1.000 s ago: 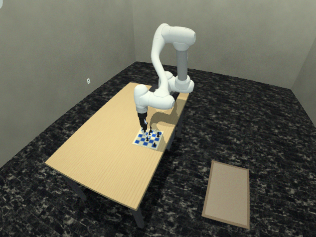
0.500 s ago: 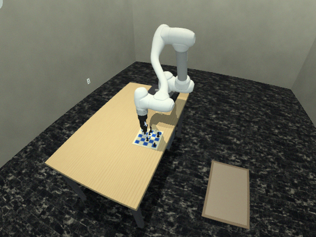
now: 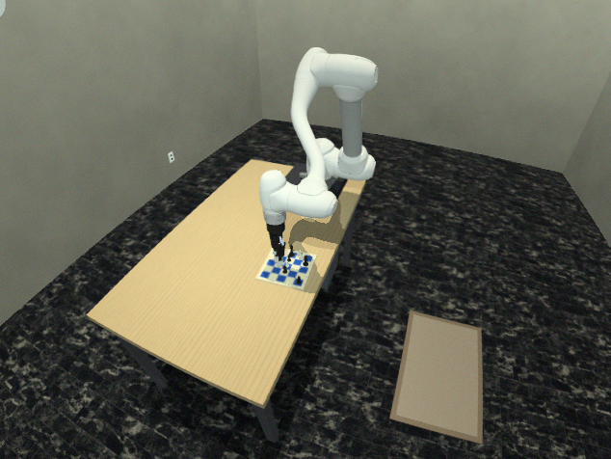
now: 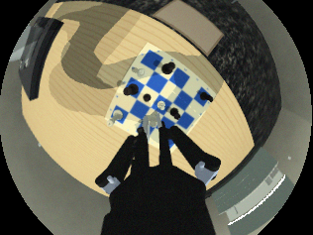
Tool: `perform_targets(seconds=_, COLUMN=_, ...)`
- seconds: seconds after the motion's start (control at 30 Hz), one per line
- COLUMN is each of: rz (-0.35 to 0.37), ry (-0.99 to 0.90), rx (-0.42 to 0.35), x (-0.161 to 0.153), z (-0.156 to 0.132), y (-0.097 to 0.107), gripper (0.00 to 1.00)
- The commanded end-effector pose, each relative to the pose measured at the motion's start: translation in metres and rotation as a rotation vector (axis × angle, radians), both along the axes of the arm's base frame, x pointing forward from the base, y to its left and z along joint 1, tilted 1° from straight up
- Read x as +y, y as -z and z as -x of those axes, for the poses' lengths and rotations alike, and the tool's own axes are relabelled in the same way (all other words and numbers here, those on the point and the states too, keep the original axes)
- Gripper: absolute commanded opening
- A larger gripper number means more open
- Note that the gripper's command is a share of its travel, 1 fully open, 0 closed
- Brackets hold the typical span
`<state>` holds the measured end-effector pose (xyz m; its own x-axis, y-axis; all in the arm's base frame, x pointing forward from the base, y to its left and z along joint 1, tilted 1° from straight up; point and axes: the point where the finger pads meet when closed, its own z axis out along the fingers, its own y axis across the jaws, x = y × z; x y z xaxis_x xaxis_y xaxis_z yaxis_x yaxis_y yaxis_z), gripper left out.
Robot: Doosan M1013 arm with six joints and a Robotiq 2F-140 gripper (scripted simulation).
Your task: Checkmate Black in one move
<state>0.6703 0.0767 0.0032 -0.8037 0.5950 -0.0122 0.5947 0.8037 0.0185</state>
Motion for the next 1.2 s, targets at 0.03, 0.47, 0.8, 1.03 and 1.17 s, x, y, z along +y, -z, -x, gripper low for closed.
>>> perform_targets(seconds=0.03, rz=0.000, ry=0.000, rx=0.000, x=0.0000, z=0.0000, y=-0.0001, gripper=0.22)
perform_targets(seconds=0.47, rz=0.000, ry=0.000, rx=0.000, x=0.0000, z=0.0000, y=-0.0001, gripper=0.22)
perform_targets(seconds=0.8, rz=0.000, ry=0.000, rx=0.000, x=0.0000, z=0.0000, y=-0.0001, gripper=0.22)
perform_targets(seconds=1.03, rz=0.000, ry=0.000, rx=0.000, x=0.0000, z=0.0000, y=-0.0001, gripper=0.00)
perform_targets(seconds=1.17, rz=0.000, ry=0.000, rx=0.000, x=0.0000, z=0.0000, y=-0.0001, gripper=0.00)
